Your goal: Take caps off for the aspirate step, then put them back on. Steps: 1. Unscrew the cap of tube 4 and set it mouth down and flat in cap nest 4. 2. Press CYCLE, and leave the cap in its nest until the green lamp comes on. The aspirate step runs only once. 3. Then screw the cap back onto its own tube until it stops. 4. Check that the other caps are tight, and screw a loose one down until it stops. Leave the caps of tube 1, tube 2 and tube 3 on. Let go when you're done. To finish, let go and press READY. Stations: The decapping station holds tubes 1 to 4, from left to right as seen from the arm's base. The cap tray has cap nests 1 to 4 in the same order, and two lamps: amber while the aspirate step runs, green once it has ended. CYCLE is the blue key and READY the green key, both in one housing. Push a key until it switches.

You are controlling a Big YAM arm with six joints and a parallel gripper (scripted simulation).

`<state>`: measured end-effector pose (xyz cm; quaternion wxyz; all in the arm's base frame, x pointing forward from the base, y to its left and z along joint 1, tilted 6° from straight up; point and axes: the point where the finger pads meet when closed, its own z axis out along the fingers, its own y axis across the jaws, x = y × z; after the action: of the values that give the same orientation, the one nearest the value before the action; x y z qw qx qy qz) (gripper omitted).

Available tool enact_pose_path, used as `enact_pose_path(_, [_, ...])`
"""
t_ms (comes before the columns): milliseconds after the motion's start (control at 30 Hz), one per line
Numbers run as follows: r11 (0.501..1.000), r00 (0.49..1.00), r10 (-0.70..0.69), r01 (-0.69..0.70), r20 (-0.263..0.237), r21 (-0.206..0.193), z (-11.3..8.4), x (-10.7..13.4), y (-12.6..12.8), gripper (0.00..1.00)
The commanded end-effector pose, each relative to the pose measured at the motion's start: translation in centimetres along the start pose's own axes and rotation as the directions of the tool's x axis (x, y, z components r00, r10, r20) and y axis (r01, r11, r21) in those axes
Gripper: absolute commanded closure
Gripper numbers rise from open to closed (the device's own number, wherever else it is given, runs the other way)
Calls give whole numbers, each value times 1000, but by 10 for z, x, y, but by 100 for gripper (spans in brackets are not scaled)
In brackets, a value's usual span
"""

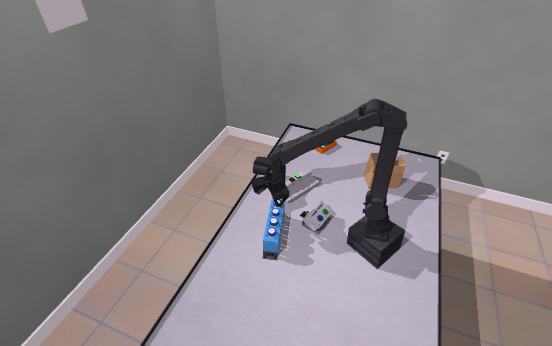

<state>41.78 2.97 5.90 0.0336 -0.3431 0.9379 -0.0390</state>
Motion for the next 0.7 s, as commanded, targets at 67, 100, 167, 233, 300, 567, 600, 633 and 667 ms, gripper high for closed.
enact_pose_path(67, [984,984,174,-175,45,23,-7,-20,-22,51])
enact_pose_path(100, [977,976,213,-214,46,21,-7,-20,-22,51])
enact_pose_path(167, [972,971,234,-235,46,21,-6,-20,-22,51])
enact_pose_path(233, [972,971,234,-235,44,20,-4,-19,-21,51])
enact_pose_path(300, [972,971,235,-235,36,17,0,-16,-19,51])
enact_pose_path(567, [972,972,235,-235,33,16,1,-15,-18,51])
enact_pose_path(600, [972,971,235,-236,33,16,1,-14,-18,51])
enact_pose_path(633, [972,972,234,-235,32,15,2,-14,-18,51])
enact_pose_path(667, [977,977,213,-214,29,13,-3,-12,-10,100])
